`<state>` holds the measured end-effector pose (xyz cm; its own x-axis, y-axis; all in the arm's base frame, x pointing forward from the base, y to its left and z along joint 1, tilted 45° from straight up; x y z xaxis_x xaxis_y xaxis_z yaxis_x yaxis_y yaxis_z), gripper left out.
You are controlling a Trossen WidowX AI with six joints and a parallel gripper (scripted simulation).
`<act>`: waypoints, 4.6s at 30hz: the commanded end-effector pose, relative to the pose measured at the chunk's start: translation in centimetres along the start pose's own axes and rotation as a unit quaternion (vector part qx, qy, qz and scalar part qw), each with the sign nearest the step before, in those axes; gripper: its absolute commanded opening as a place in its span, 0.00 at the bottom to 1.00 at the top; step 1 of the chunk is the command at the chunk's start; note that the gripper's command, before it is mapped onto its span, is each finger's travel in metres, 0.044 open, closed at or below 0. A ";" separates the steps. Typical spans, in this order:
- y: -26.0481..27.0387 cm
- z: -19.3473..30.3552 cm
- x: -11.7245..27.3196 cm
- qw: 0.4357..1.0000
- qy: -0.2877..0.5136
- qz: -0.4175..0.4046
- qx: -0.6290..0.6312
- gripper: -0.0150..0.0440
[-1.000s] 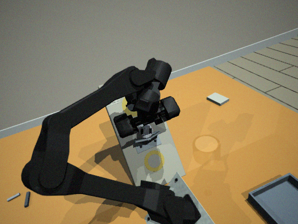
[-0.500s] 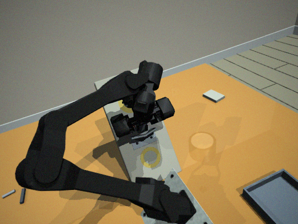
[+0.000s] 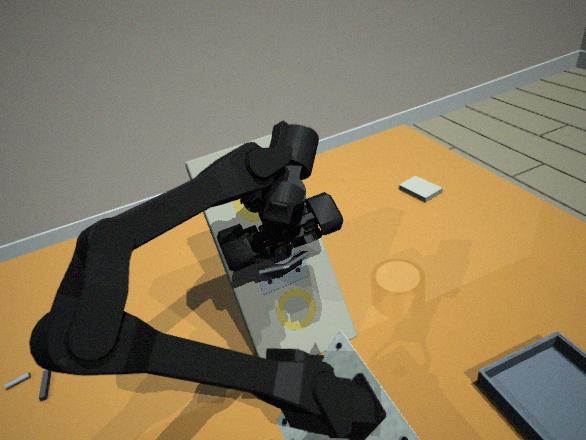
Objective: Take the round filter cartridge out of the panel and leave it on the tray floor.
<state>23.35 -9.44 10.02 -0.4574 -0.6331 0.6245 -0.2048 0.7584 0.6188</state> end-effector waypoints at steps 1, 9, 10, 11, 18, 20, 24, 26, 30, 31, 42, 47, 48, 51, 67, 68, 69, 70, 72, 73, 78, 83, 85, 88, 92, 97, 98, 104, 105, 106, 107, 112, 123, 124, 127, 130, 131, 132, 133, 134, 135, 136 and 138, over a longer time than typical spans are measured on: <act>0.0 0.0 0.0 1.000 0.001 0.001 0.001 0.49; -0.4 -1.8 0.8 1.000 0.000 0.000 0.000 0.25; -0.4 -2.0 1.0 1.000 0.000 0.000 0.000 0.25; -0.4 -2.0 1.0 1.000 0.000 0.000 0.000 0.25; -0.8 -2.4 4.2 1.000 0.002 0.004 -0.001 0.25; -0.9 -2.5 5.2 1.000 0.003 0.005 -0.001 0.25; -0.9 -2.6 7.2 1.000 0.003 0.004 -0.001 0.25; -0.8 -2.6 8.3 1.000 0.003 0.003 -0.001 0.25; -0.8 -2.6 9.8 1.000 0.002 0.001 -0.001 0.25; -1.0 -2.6 9.7 1.000 0.002 0.001 -0.001 0.25; -6.4 -1.7 9.1 1.000 0.002 0.003 0.000 0.25; -8.8 -1.0 8.7 1.000 0.001 0.003 0.001 0.25; -9.2 -0.9 8.6 1.000 0.001 0.003 0.001 0.25; -8.7 -0.8 8.7 1.000 0.006 0.007 -0.013 0.25; -16.2 6.1 11.1 0.939 0.059 0.165 -0.295 0.25; -16.6 6.5 11.3 0.931 0.060 0.176 -0.313 0.25; -17.0 7.0 11.5 0.923 0.060 0.187 -0.330 0.25; -17.4 7.5 11.7 0.914 0.060 0.198 -0.348 0.25; -18.2 8.5 12.1 0.895 0.059 0.220 -0.383 0.25; -18.6 9.0 12.3 0.885 0.058 0.231 -0.400 0.25; -19.9 10.7 13.1 0.845 0.052 0.270 -0.459 0.25; -20.0 11.3 13.0 0.841 0.052 0.273 -0.464 0.25; -20.3 12.8 12.9 0.829 0.053 0.283 -0.479 0.25; -20.7 15.3 12.7 0.809 0.055 0.299 -0.503 0.25; -20.9 18.6 12.3 0.780 0.058 0.319 -0.536 0.25; -20.6 22.6 11.7 0.740 0.062 0.343 -0.575 0.25; -20.5 23.3 11.6 0.731 0.063 0.348 -0.583 0.25; -19.5 27.7 10.5 0.679 0.069 0.373 -0.629 0.25; -19.3 28.3 10.3 0.670 0.070 0.377 -0.636 0.25; -19.0 29.0 10.1 0.661 0.071 0.380 -0.643 0.25; -18.8 29.7 9.9 0.652 0.072 0.384 -0.650 0.25; -17.7 31.8 9.1 0.619 0.076 0.395 -0.675 0.25; -17.6 34.4 5.0 0.619 0.077 0.395 -0.675 0.25; -17.5 34.6 4.6 0.619 0.077 0.395 -0.675 0.25; -17.2 35.4 3.2 0.618 0.077 0.395 -0.675 0.25; -17.0 35.7 2.5 0.618 0.077 0.395 -0.675 0.25; -17.0 35.7 2.5 0.618 0.077 0.395 -0.675 0.25; -17.0 35.5 2.7 0.618 0.077 0.391 -0.677 0.30; -17.0 35.5 2.7 0.618 0.077 0.391 -0.677 0.34; -17.0 35.5 2.7 0.618 0.077 0.391 -0.677 0.39; -17.0 35.5 2.7 0.618 0.077 0.391 -0.677 0.43; -17.0 35.5 2.7 0.618 0.077 0.391 -0.677 0.48; -17.0 35.5 2.7 0.618 0.077 0.391 -0.677 0.57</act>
<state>-5.13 -18.52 -15.73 0.1517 -0.2421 0.9583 0.9873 0.0833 -0.1352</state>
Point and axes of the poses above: the point midway between the two fingers, 35 mm back from their tips, its own x axis back along the fingers, its own y axis across the jaws, z = x × y, the point moved 4 cm from there along x, back along the fingers, and after that the axes turned 11 degrees about x, right-handed, at the moved point
